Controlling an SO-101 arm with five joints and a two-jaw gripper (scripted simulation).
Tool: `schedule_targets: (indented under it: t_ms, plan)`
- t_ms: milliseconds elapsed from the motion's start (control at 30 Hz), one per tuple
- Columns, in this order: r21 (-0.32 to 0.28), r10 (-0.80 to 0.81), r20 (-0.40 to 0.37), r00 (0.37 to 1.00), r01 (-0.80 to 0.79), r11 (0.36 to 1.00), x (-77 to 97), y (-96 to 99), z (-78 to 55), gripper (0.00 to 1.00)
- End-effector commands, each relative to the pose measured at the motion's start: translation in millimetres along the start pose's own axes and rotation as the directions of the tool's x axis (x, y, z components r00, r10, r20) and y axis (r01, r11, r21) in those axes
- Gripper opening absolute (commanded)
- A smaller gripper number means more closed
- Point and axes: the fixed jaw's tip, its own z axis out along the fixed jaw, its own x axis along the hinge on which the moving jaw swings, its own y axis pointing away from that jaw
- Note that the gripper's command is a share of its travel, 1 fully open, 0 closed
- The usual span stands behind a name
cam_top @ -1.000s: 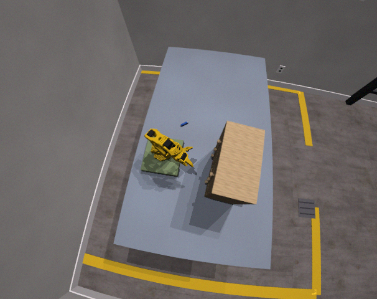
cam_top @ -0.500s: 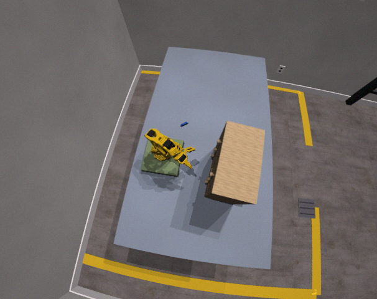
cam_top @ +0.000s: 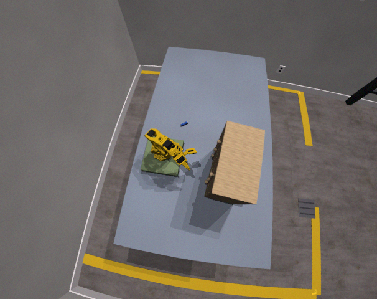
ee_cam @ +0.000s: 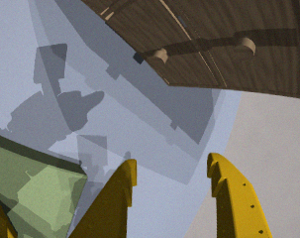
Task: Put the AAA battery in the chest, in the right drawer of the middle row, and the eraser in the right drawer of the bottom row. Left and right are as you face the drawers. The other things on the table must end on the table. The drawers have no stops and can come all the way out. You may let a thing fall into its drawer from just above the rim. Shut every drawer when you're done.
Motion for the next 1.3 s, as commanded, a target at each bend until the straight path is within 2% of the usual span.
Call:
schedule_targets:
  t_ms: [0,267,367,600,833,900,1267]
  plan:
    - [-0.013,0.106,-0.016,0.994,-0.106,0.994,3.0,3.5,1.1,0.21]
    - [-0.008,0.301,-0.021,0.953,-0.301,0.953,2.3,2.8,1.2,0.21]
    - [-0.007,0.325,-0.022,0.945,-0.325,0.946,2.3,2.7,1.2,0.21]
    - [0.0,0.485,-0.025,0.874,-0.485,0.875,1.8,1.9,1.2,0.21]
    - [0.007,0.629,-0.026,0.777,-0.629,0.777,1.5,0.8,1.3,0.21]
    - [0.007,0.629,-0.026,0.777,-0.629,0.777,1.5,0.8,1.3,0.21]
    - [0.019,0.817,-0.024,0.577,-0.816,0.577,1.2,-1.2,1.3,0.21]
